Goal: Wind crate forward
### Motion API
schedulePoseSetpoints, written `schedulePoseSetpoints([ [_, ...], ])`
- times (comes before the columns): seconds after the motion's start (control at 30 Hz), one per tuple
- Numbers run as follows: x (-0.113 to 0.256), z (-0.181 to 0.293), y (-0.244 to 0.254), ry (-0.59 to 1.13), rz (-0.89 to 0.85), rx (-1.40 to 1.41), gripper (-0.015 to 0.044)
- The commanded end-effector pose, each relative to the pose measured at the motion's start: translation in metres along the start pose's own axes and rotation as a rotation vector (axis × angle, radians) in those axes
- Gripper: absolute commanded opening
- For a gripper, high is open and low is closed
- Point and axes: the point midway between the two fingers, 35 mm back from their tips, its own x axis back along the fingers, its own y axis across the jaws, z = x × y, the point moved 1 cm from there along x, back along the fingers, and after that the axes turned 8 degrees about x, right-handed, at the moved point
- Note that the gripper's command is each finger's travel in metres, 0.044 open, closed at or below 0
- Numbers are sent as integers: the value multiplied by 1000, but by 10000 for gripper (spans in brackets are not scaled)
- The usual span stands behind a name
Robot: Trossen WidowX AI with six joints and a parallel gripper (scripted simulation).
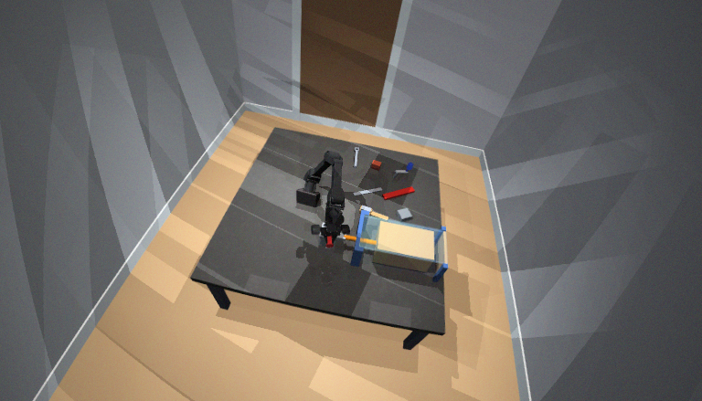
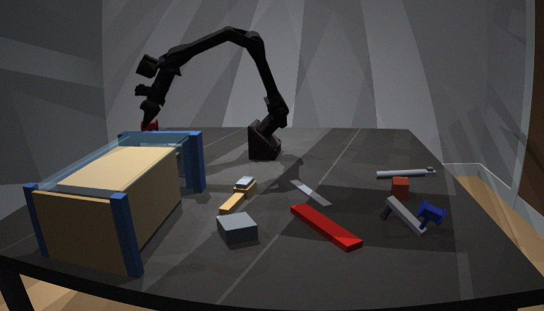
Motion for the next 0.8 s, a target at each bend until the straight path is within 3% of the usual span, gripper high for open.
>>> schedulePoseSetpoints([
  [0.0, -9, 8, 35, 36, -55, 39, 0],
  [0.77, -9, 8, 37, 37, -55, 40, 0],
])
